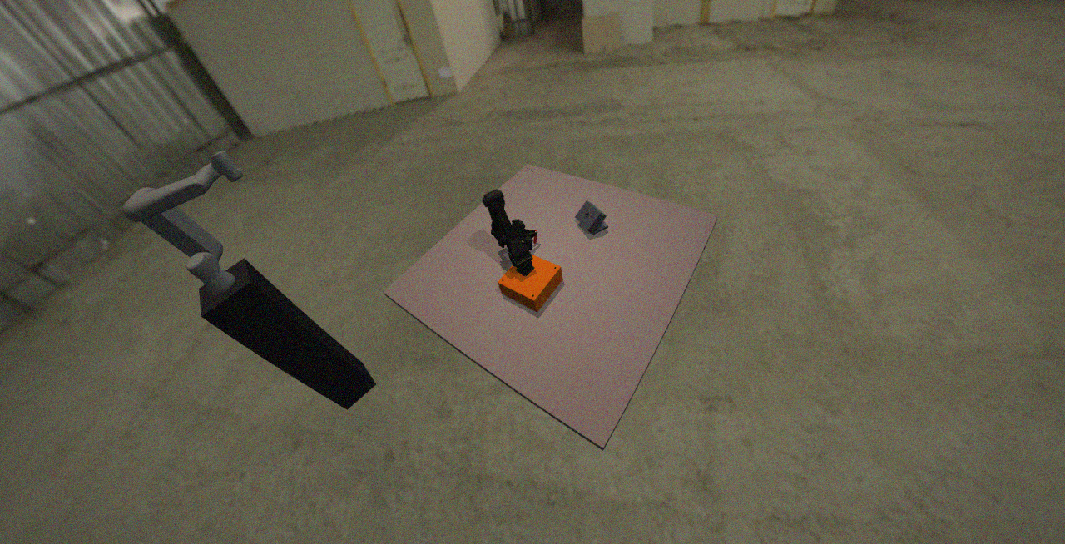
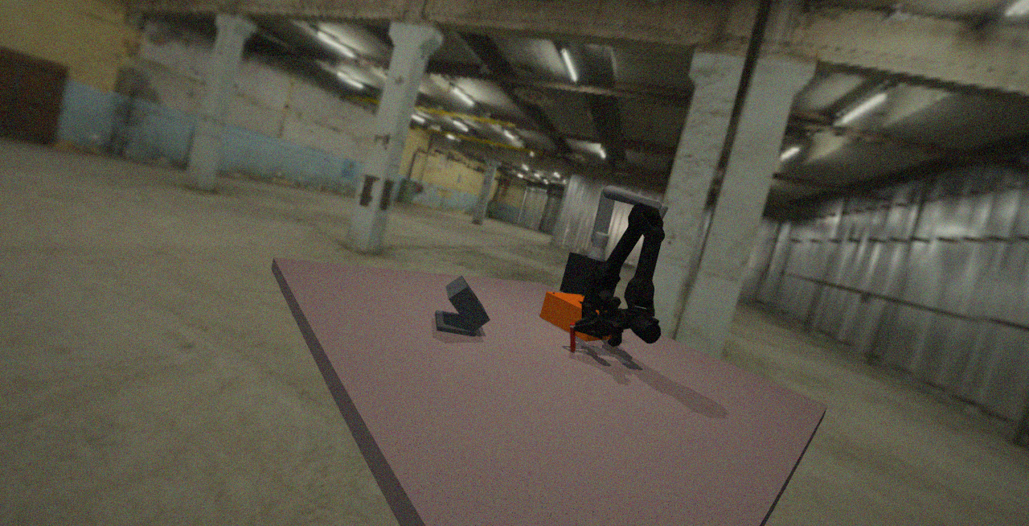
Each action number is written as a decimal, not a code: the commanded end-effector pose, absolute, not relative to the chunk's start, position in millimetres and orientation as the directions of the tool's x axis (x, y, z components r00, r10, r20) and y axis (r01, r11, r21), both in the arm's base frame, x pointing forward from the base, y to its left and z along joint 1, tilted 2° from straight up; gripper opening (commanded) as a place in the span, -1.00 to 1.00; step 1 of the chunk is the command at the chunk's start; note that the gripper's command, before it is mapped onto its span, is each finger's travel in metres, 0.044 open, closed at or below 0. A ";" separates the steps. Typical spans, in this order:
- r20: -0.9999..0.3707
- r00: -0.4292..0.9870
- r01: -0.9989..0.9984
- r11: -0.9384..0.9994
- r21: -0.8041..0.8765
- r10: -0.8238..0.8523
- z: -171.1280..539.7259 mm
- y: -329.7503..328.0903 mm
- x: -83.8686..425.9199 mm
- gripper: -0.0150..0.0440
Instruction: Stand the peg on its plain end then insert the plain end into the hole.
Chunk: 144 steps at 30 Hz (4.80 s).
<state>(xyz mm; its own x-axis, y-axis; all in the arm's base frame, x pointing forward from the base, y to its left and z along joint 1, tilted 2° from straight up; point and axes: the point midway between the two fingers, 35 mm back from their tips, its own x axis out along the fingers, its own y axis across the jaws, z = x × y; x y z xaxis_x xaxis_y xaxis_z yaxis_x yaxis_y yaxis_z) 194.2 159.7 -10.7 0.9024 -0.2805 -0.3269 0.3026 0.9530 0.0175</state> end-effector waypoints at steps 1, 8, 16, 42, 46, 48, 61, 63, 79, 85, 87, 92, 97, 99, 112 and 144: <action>-0.285 0.916 0.302 0.953 0.022 -0.283 -10.3 161.3 191.7 -0.32; -0.226 0.930 0.302 0.953 0.022 -0.290 -11.4 162.6 187.2 -0.32; -0.243 0.926 0.302 0.953 0.022 -0.287 -10.5 163.1 185.8 -0.32; -0.232 0.929 0.299 0.954 0.015 -0.287 -15.5 163.3 183.7 -0.32; -0.230 0.930 0.298 0.954 0.014 -0.287 -16.1 163.5 182.8 -0.32; -0.229 0.930 0.298 0.955 0.013 -0.287 -16.2 163.7 182.5 -0.32; -0.217 0.934 0.294 0.956 0.010 -0.285 -16.5 164.4 180.3 -0.32; -0.216 0.934 0.293 0.956 0.010 -0.284 -16.6 164.6 180.0 -0.32; -0.202 0.938 0.287 0.958 0.005 -0.280 -17.0 165.5 177.4 -0.32; -0.197 0.940 0.285 0.959 0.004 -0.279 -17.2 165.8 176.4 -0.32; -0.195 0.941 0.284 0.959 0.003 -0.278 -17.3 165.9 176.1 -0.32; -0.191 0.942 0.282 0.960 0.001 -0.276 -17.4 166.1 175.3 -0.32; -0.187 0.943 0.279 0.960 -0.001 -0.274 -17.6 166.4 174.5 -0.32; -0.185 0.944 0.278 0.961 -0.001 -0.274 -17.7 166.5 174.2 -0.32; -0.179 0.946 0.274 0.962 -0.003 -0.270 -16.4 166.8 174.3 -0.05; -0.179 0.946 0.274 0.962 -0.003 -0.270 -16.4 166.8 174.3 1.00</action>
